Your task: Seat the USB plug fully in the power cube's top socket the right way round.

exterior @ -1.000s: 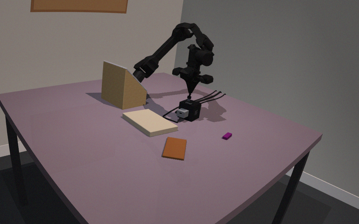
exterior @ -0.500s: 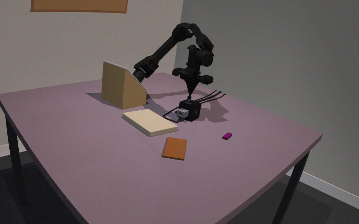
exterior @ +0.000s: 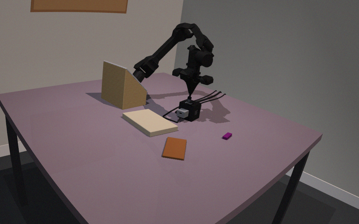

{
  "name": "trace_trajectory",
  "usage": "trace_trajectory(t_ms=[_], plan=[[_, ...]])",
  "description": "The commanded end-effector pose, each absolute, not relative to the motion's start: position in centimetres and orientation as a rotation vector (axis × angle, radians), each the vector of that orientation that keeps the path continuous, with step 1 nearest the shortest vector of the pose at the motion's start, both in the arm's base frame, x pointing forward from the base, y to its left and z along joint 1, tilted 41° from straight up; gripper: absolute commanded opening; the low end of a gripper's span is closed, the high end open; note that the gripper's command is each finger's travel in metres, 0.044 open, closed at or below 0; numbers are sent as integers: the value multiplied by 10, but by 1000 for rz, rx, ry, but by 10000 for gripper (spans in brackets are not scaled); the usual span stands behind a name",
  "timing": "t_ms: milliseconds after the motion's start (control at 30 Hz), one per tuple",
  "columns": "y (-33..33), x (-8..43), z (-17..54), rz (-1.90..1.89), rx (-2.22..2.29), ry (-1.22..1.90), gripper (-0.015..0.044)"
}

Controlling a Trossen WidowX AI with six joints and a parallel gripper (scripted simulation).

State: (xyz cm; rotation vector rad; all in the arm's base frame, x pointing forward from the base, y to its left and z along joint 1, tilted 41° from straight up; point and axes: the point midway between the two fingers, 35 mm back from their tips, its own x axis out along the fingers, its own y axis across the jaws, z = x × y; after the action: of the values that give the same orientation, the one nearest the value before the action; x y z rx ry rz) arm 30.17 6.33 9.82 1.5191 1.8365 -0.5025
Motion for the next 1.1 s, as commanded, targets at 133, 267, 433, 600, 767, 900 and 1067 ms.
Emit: trace_trajectory(t_ms=[133,267,433,600,767,900,1067], plan=[[65,302,98,-493,1522,1838,0],[65,302,97,-493,1522,1838,0],[65,302,97,-493,1522,1838,0],[66,302,96,-493,1522,1838,0],[66,302,96,-493,1522,1838,0],[66,302,96,-493,1522,1838,0],[67,302,95,-493,1522,1838,0]])
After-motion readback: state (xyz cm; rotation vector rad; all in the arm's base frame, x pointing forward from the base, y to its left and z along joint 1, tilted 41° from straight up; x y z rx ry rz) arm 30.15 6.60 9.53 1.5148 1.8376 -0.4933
